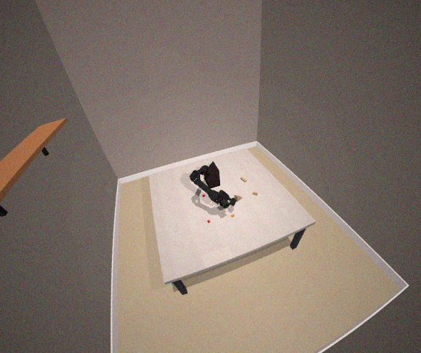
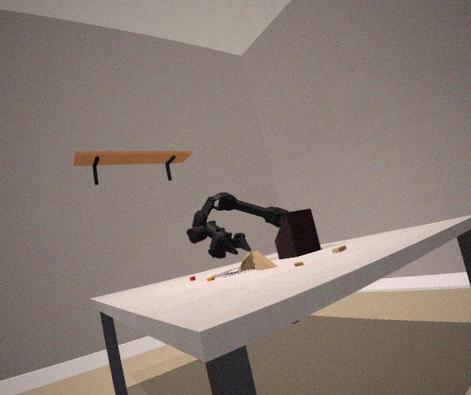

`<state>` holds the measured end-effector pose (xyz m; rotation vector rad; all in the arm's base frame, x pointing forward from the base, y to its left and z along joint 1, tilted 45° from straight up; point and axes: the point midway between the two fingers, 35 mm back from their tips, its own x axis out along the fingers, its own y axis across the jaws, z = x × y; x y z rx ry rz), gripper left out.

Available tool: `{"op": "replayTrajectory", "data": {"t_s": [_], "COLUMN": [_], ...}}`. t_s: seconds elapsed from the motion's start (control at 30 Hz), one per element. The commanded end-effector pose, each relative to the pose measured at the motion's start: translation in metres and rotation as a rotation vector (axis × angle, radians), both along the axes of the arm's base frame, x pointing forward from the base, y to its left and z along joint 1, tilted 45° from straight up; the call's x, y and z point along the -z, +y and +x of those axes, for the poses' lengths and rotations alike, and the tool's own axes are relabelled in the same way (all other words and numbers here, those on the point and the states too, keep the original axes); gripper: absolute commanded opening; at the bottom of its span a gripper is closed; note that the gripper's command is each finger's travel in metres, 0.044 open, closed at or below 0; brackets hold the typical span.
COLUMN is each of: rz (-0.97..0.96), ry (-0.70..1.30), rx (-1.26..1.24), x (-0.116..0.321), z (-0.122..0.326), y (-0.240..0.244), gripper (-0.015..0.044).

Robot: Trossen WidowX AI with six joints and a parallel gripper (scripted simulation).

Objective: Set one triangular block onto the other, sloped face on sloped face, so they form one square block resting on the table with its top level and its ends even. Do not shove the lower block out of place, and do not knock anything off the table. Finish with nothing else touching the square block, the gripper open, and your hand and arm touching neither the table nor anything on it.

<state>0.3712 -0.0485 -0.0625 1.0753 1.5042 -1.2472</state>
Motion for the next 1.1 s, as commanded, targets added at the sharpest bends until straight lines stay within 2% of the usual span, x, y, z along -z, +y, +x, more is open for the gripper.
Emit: {"op": "replayTrajectory", "data": {"t_s": [0.0, 1.07], "rz": [0.004, 0.005], "ry": [-0.001, 0.0], "rx": [0.03, 0.03], "x": [-0.002, 0.048], "z": [0.001, -0.008], "y": [0.002, 0.006], "gripper": [0.044, 0.044]}}
